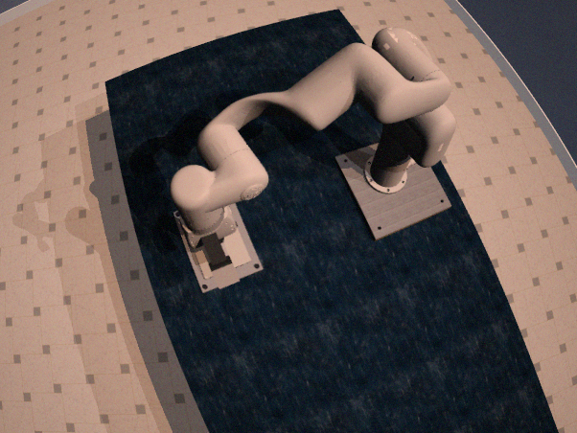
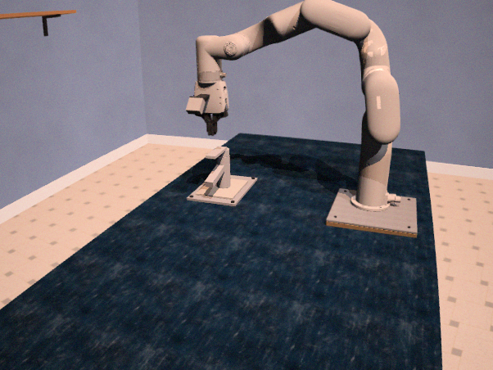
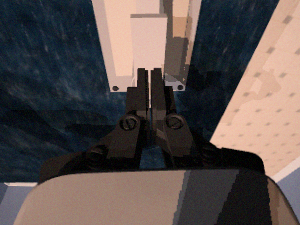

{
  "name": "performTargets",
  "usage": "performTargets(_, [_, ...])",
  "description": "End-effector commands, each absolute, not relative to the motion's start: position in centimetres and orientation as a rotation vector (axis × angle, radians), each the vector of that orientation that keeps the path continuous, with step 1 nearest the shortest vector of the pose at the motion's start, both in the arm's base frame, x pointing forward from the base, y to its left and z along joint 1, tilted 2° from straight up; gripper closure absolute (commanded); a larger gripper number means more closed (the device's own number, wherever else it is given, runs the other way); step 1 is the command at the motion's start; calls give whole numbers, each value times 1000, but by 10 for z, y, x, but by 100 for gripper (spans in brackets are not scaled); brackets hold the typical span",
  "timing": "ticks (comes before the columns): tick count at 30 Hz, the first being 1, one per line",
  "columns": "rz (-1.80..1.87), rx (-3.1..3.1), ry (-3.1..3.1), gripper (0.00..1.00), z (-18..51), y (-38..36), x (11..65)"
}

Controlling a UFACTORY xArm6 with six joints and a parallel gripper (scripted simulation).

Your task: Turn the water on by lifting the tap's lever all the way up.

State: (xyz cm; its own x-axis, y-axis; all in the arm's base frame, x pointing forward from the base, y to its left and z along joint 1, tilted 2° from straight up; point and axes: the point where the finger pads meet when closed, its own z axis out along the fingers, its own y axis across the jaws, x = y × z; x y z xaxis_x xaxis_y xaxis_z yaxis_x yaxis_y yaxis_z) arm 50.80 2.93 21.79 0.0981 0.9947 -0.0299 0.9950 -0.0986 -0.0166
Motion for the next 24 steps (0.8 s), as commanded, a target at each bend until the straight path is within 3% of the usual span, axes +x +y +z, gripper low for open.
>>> performTargets(1, [-46,2320,2102,100,220,29,509])
performTargets(21, [-46,2320,2102,100,220,29,509])
performTargets(22, [-46,2320,2102,28,220,29,509])
performTargets(24, [-46,2320,2102,28,220,29,509])
